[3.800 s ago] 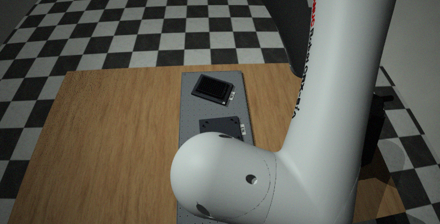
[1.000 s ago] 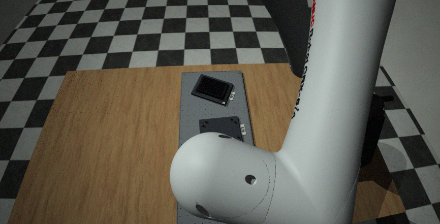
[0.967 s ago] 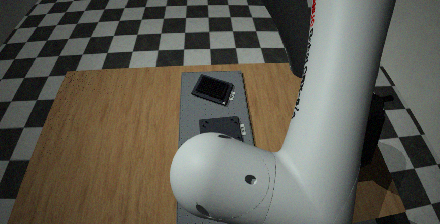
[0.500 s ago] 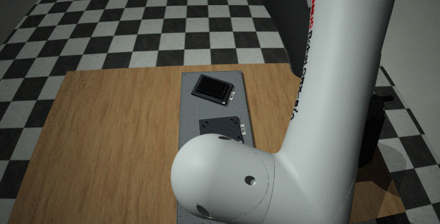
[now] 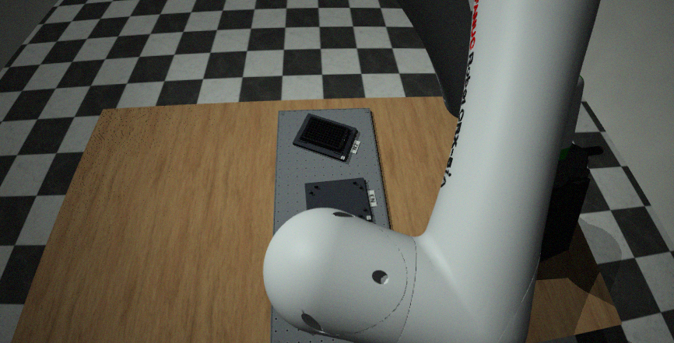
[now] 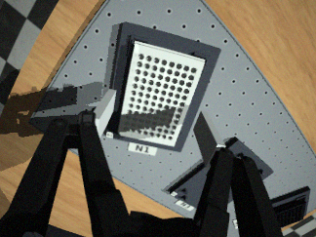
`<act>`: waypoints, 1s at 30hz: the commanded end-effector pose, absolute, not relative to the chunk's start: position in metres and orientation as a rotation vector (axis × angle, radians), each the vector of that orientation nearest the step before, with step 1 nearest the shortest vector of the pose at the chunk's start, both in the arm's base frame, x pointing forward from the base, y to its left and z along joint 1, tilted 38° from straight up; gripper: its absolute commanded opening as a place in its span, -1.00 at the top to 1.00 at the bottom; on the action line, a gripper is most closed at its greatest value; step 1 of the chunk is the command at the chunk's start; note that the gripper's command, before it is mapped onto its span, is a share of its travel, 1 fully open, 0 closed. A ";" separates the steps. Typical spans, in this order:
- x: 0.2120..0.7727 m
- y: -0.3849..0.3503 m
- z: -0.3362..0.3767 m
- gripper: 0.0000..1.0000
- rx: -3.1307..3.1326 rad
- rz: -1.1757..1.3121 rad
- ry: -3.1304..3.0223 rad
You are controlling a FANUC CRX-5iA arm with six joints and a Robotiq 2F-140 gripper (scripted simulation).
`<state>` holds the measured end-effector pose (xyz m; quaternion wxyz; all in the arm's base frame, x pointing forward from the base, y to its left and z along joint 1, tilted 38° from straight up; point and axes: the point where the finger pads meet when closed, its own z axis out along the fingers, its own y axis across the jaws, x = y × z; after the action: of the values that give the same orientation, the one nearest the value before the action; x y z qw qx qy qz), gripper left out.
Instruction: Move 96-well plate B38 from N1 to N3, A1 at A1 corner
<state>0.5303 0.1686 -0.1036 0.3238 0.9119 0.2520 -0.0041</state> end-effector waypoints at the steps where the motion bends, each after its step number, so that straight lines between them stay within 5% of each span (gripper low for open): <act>1: 0.531 0.167 -0.106 -0.33 2.393 -0.010 0.661; 30: 0.533 0.162 -0.112 -0.33 2.393 -0.010 0.661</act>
<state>0.5327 0.1619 -0.1124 0.3238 0.9119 0.2520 -0.0041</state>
